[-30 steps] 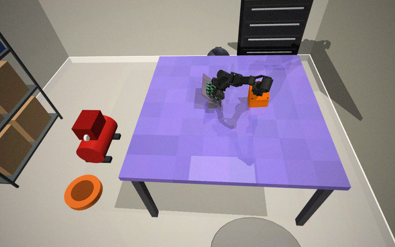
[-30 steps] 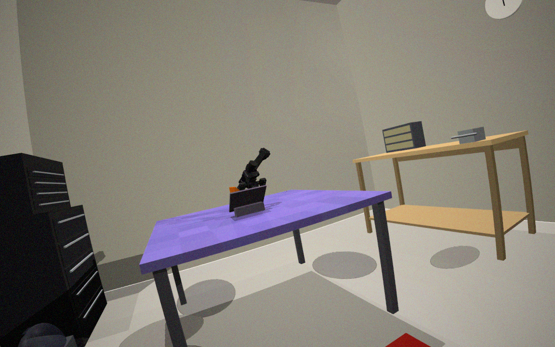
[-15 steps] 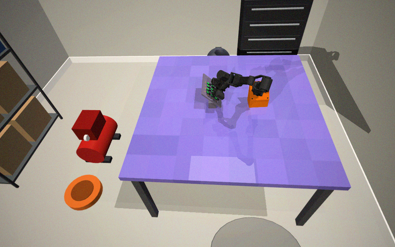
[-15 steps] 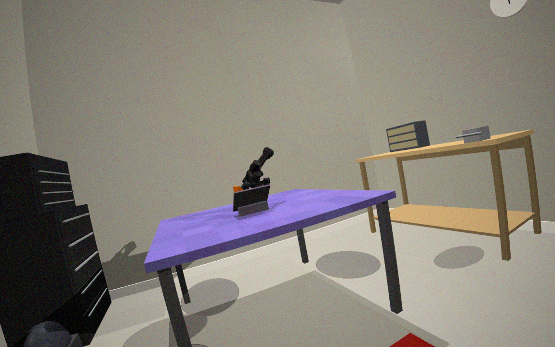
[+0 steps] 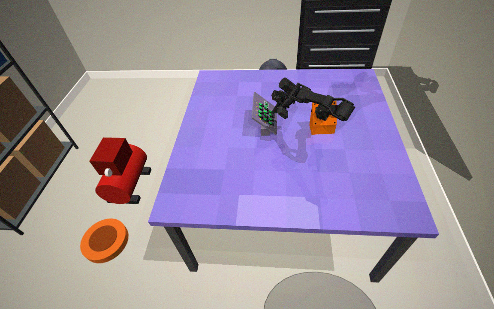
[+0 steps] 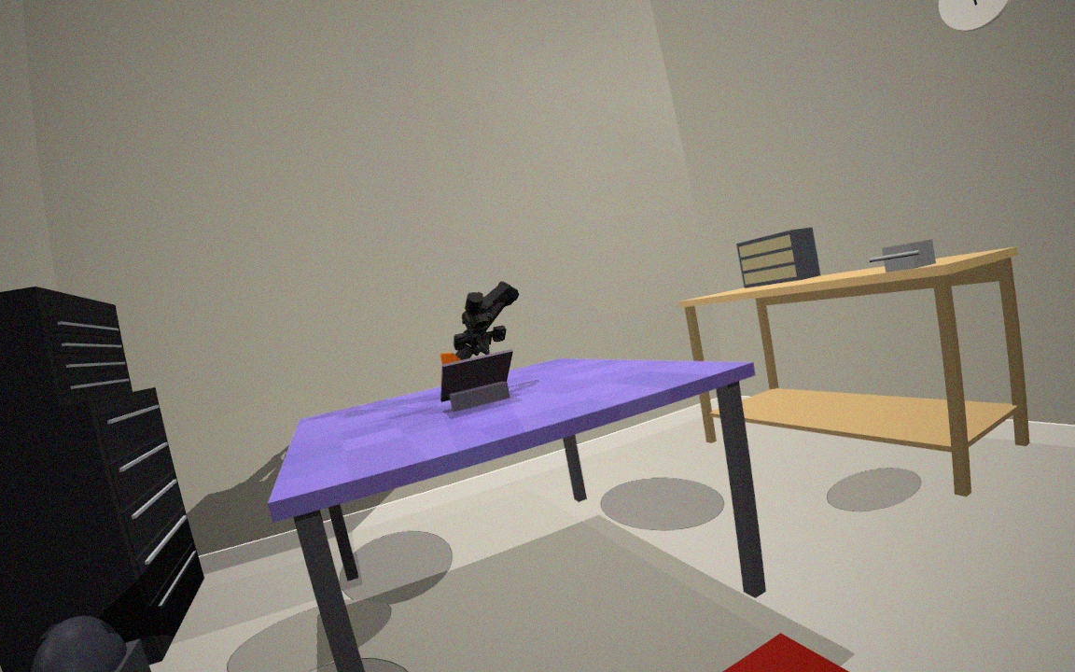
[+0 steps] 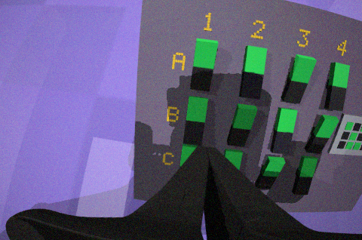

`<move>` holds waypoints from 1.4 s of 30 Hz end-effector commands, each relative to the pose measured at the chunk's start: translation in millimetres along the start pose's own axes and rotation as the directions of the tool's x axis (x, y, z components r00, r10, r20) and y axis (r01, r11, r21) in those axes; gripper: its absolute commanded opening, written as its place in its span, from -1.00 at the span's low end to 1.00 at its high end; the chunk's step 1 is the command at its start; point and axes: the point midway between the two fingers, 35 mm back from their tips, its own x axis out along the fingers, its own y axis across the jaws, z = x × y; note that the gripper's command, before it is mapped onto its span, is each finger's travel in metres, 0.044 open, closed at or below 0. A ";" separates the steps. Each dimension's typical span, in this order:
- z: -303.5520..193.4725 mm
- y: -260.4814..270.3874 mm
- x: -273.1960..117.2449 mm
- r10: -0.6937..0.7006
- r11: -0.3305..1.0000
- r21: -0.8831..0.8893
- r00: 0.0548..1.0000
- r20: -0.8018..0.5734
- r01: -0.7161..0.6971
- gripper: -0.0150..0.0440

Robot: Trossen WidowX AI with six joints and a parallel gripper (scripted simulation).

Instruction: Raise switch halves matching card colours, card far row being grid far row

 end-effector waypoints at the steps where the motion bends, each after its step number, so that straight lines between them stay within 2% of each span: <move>1: 0.0 2.4 -8.1 0.006 1.000 -0.006 1.000 0.006 -0.006 -0.49; 8: -58.7 -32.7 -7.7 0.005 1.000 -0.006 1.000 0.005 -0.005 -0.49; 13: -58.8 -33.7 -4.0 0.003 1.000 -0.007 1.000 0.005 -0.003 -0.49; 20: -60.1 -32.3 27.1 0.006 1.000 -0.005 1.000 0.031 -0.006 -0.49; 42: -60.4 -31.5 46.6 0.008 1.000 -0.005 0.999 0.032 -0.008 -0.49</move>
